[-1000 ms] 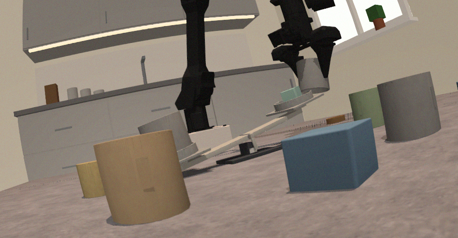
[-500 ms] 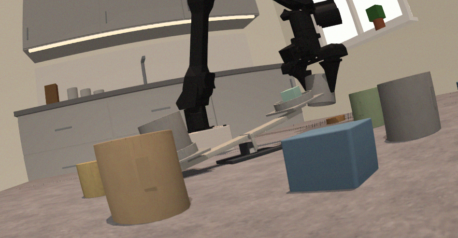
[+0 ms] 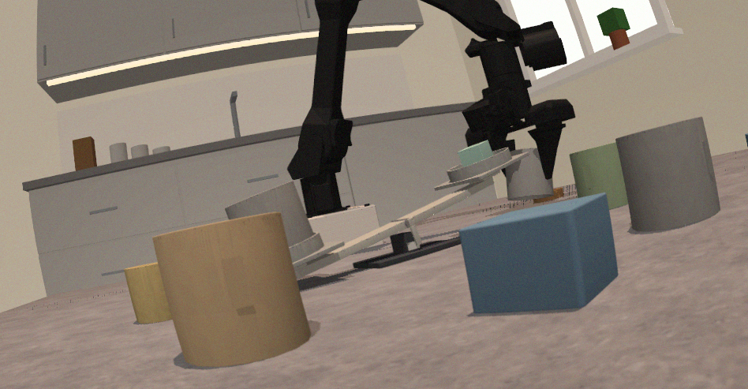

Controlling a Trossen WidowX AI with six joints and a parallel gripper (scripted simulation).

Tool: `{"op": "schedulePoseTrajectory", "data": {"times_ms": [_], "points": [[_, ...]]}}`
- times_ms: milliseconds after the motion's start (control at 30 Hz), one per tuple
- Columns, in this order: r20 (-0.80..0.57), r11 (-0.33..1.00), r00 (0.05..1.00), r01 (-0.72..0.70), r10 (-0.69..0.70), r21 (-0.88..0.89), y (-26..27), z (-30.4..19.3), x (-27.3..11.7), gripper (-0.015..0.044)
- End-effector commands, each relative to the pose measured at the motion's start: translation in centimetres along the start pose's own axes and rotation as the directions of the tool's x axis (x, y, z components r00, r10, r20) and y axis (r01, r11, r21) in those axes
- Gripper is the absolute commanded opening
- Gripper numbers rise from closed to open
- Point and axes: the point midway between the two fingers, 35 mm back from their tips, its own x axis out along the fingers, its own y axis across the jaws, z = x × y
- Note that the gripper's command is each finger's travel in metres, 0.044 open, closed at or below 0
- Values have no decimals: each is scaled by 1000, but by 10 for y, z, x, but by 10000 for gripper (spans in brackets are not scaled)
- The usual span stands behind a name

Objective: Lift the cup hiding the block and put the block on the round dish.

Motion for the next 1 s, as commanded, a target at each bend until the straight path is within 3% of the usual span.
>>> {"op": "schedulePoseTrajectory", "data": {"times_ms": [0, 333, 867, 967], "points": [[3, 1000, 1000, -3, 3, 5, 0, 1, 5, 0], [3, 1000, 1000, -3, 3, 5, 0, 1, 21, 0], [-2, 1000, 1000, -3, 3, 2, 1, -1, 13, 420], [0, 1000, 1000, -3, 3, 3, 1, -1, -12, 440]]}}
